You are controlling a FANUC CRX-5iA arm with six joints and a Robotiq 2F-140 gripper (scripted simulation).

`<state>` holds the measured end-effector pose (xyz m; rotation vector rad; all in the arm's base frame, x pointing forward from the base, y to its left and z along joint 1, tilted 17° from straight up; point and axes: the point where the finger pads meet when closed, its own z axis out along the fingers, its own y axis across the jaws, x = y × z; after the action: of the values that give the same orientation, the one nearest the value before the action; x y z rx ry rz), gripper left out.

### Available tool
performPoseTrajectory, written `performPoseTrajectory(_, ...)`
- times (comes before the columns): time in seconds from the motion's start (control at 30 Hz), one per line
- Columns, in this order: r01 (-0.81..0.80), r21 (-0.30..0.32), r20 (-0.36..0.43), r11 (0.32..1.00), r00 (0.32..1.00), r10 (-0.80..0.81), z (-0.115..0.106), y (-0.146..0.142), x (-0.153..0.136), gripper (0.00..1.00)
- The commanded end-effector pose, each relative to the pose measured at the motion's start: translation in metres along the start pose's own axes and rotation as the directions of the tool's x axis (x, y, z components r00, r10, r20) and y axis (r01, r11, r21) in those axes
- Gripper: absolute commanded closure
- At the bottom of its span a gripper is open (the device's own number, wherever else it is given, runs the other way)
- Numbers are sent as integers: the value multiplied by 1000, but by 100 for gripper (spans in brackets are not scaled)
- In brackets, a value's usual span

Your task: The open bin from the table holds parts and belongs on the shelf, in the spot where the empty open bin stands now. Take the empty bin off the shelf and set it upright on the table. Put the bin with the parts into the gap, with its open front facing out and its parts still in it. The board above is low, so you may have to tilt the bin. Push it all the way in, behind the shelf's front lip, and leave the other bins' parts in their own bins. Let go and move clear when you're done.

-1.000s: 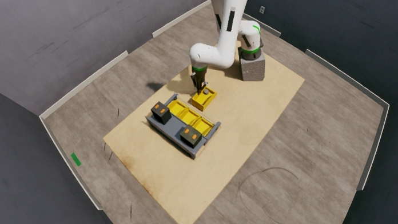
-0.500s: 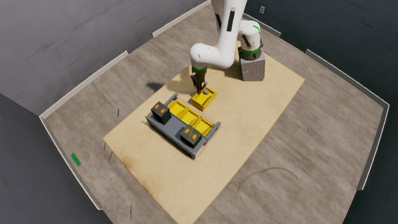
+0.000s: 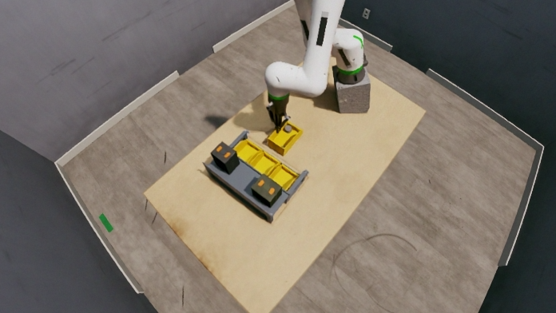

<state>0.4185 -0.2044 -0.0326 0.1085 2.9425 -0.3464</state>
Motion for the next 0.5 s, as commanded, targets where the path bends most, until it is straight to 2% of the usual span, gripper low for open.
performPoseTrajectory(0.0,0,0,1,1000,1000,0,0,0,-1,90)
performPoseTrajectory(0.33,0,0,1,1000,1000,0,0,0,-1,90)
performPoseTrajectory(0.37,0,0,1,1000,1000,0,0,0,-1,76)
performPoseTrajectory(0.47,0,0,1,1000,1000,0,0,0,-1,76)
